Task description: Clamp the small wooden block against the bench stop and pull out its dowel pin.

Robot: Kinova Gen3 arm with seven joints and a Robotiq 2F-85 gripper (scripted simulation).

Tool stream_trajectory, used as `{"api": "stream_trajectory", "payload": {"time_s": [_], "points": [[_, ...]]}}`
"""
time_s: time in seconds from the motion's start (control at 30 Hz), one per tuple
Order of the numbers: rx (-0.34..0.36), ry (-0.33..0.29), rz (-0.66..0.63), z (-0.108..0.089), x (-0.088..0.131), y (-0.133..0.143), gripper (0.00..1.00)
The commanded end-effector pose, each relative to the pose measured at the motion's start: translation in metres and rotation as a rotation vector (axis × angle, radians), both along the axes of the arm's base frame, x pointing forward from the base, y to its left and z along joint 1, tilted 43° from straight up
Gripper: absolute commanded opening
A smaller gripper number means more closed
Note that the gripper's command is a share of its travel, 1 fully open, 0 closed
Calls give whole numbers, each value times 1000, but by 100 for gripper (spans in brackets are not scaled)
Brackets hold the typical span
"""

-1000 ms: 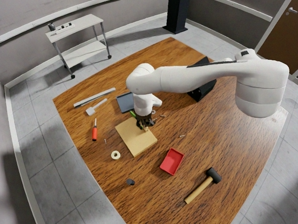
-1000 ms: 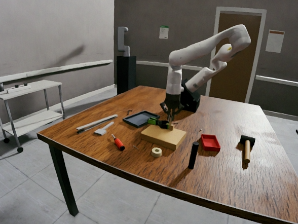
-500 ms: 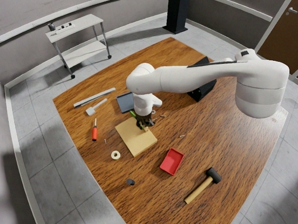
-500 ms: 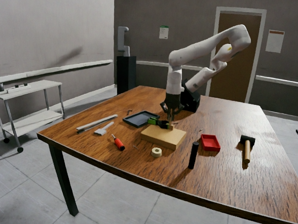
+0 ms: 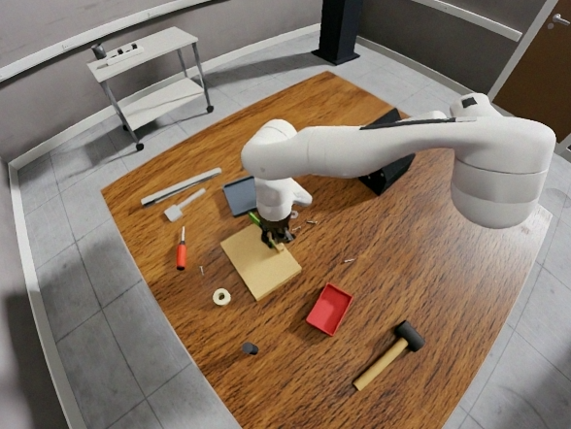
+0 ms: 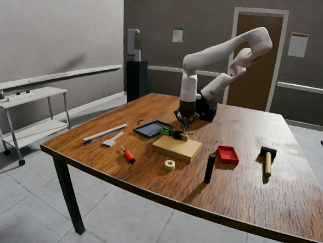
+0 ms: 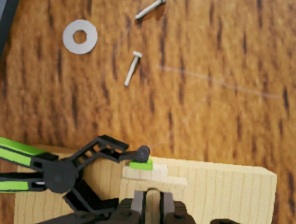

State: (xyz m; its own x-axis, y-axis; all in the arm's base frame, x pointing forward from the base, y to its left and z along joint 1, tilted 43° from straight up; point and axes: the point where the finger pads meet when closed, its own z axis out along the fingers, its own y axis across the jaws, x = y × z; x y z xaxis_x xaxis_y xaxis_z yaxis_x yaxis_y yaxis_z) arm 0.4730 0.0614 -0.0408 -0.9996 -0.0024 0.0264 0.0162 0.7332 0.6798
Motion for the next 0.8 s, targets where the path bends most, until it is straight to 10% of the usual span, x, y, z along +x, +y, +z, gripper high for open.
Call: {"api": "stream_trajectory", "payload": {"time_s": [0.0, 0.77], "points": [[-1, 16, -19, 1, 1, -1, 10], [-2, 38, -43, 20, 1, -19, 10]]}}
